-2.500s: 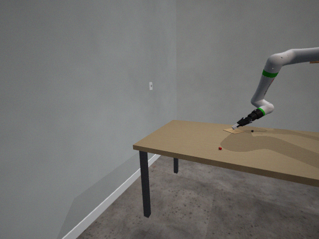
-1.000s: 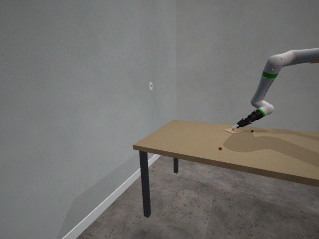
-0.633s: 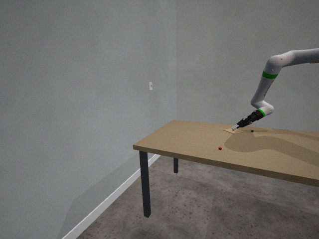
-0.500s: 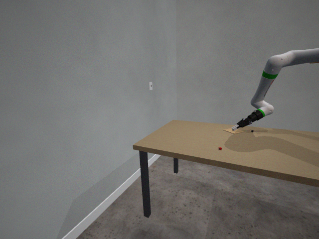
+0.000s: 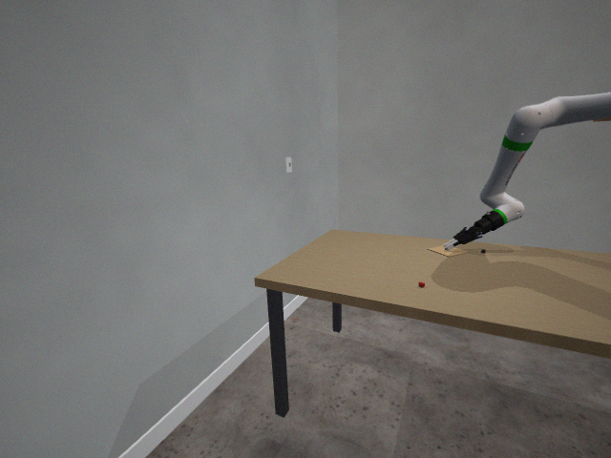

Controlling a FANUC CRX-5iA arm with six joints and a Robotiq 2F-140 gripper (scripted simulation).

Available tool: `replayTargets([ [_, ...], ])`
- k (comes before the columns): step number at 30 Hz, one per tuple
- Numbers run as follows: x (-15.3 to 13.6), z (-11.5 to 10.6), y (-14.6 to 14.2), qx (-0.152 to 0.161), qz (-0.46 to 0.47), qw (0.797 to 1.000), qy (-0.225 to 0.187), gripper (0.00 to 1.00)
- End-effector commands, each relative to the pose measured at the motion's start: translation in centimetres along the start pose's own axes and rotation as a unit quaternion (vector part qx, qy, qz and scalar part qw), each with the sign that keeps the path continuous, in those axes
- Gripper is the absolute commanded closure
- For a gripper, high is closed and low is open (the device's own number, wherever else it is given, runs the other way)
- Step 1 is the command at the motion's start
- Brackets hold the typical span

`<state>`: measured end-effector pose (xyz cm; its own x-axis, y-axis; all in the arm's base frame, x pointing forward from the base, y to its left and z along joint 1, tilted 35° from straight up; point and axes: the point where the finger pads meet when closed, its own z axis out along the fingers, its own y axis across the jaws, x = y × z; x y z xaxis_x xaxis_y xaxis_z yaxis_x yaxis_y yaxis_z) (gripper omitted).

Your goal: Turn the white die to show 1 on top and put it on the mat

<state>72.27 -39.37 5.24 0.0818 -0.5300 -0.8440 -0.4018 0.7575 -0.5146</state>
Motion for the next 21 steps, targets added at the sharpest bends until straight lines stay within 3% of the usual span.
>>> replayTargets([
  [1, -0.01, -0.01, -0.02, 0.0, 0.0, 1.0, 0.0, 0.84],
  [21, -0.01, -0.01, -0.02, 0.0, 0.0, 1.0, 0.0, 0.8],
])
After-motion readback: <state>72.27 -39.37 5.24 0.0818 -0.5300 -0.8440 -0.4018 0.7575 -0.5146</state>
